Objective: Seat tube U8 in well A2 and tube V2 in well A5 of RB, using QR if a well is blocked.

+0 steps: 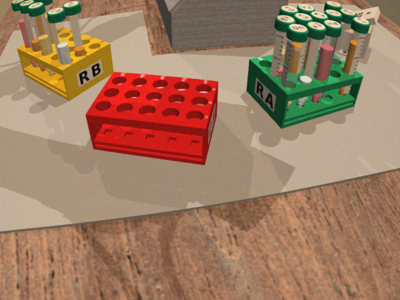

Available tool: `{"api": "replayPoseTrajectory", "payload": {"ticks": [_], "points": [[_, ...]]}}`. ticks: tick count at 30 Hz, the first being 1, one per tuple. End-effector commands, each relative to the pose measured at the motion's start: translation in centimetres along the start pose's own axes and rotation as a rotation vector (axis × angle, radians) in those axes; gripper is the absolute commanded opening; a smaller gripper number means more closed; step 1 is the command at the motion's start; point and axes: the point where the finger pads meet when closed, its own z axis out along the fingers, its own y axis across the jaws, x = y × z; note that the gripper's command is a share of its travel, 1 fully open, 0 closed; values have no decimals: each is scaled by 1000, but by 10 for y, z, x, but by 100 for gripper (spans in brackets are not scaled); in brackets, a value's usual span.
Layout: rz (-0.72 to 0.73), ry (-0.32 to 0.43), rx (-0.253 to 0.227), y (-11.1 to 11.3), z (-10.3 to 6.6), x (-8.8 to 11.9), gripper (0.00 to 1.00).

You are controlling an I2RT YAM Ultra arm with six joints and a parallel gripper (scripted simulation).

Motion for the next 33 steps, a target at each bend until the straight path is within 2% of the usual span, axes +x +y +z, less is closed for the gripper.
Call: {"api": "replayPoseTrajectory", "payload": {"ticks": [1, 3, 8, 17, 20, 26, 29, 30, 33], "points": [[51, -7, -37, 21, -10, 3, 30], [36, -3, -18, 20, -10, 7, 30], [50, -6, -37, 47, -10, 18, 30], [38, -3, -21, 81, -11, 44, 30], [37, -3, -18, 85, -11, 46, 30], [37, -3, -18, 111, -11, 62, 30], [37, -3, -18, 110, -11, 62, 30], [57, -5, -49, 108, -21, 55, 30], [69, -11, -40, 104, -17, 47, 30]]}}
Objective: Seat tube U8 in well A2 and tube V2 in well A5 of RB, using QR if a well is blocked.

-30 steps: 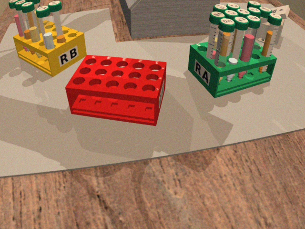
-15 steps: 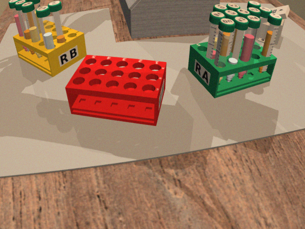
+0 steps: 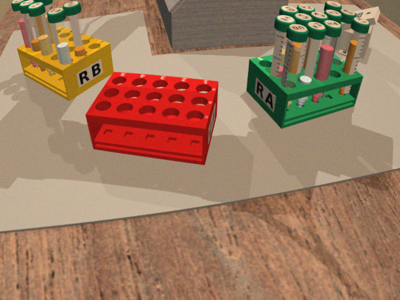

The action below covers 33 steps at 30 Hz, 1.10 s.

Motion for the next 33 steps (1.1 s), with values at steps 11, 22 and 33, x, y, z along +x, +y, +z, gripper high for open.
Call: {"api": "replayPoseTrajectory", "payload": {"ticks": [11, 22, 33], "points": [[16, -15, -20, -7, -1, -7, 30], [-7, -19, -1, -7, 22, -1, 30], [5, -11, -1, -8, 44, -5, 30]]}}
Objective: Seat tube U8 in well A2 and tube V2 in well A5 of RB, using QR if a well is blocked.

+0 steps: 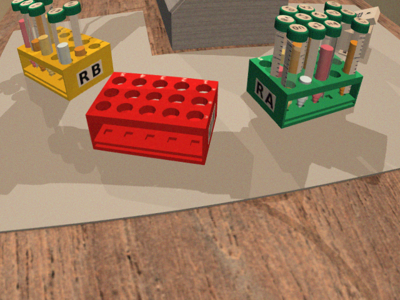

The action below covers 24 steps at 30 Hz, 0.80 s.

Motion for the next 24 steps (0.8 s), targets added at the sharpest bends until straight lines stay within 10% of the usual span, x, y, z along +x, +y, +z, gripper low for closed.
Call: {"api": "replayPoseTrajectory", "payload": {"ticks": [1, 24], "points": [[-15, -22, -3, 0, 9, -2, 30], [-17, -35, -21, 1, 18, -2, 30]]}}
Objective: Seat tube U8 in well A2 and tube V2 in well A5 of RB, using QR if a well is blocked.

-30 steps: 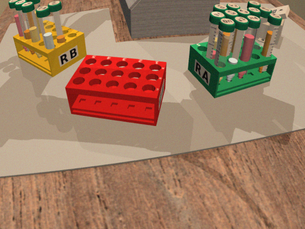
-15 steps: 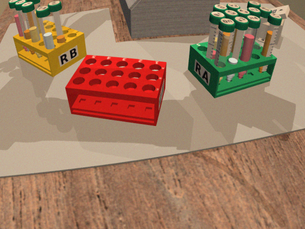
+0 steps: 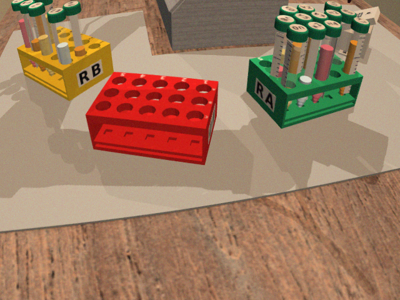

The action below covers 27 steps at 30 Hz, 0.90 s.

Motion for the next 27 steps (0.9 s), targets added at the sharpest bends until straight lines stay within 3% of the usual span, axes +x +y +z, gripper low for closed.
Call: {"api": "replayPoseTrajectory", "payload": {"ticks": [1, 27], "points": [[-20, -26, -4, -4, -1, 0, 30], [-24, -20, 10, -8, 13, 2, 30]]}}
